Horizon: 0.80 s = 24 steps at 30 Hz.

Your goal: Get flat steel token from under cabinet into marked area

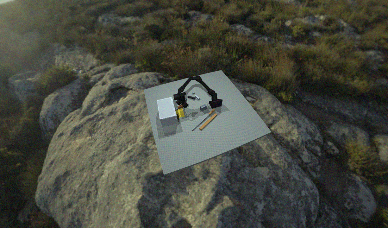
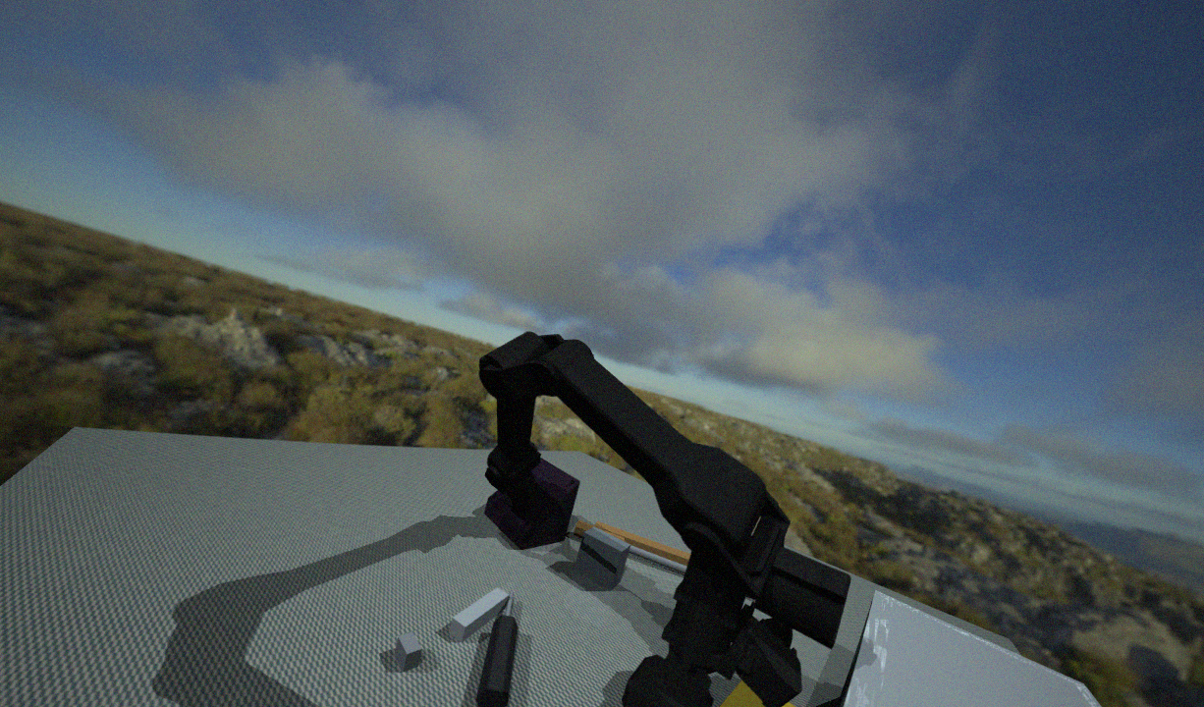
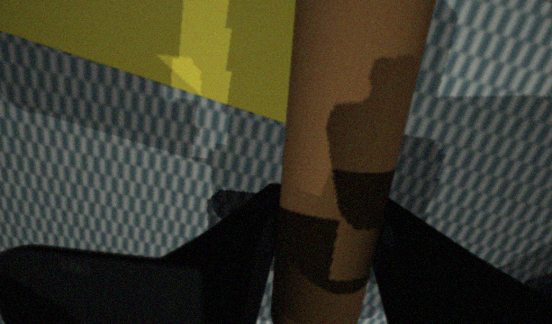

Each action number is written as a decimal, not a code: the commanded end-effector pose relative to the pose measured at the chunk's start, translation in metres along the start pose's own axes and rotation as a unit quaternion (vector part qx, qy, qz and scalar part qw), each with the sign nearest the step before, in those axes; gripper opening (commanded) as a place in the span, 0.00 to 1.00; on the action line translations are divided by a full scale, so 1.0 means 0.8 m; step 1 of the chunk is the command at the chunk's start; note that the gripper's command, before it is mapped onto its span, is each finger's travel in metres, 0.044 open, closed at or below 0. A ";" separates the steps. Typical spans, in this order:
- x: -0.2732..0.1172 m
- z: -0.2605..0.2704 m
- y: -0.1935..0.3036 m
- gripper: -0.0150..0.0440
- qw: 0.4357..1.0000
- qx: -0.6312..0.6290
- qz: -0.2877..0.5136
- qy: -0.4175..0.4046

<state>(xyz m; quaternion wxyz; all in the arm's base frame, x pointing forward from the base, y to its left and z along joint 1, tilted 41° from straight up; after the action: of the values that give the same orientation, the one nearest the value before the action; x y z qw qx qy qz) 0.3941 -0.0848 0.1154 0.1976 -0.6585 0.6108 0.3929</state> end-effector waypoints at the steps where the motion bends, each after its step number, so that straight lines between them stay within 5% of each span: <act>1: 0.001 0.002 0.008 0.25 1.000 -0.002 0.003 0.000; 24: 0.001 0.007 0.033 0.25 1.000 -0.003 0.004 0.000</act>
<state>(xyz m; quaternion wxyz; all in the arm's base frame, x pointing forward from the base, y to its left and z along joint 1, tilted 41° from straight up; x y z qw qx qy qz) 0.3729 -0.0860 0.1173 0.1980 -0.6581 0.6112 0.3926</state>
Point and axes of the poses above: the point midway between the two fingers, 35 mm back from their tips, its own x axis out along the fingers, its own z axis across the jaws, y = z × x, the point moved 8 cm from there along -x, back along the fingers, and after that the axes turned 12 degrees about -x, right-handed, at the moved point
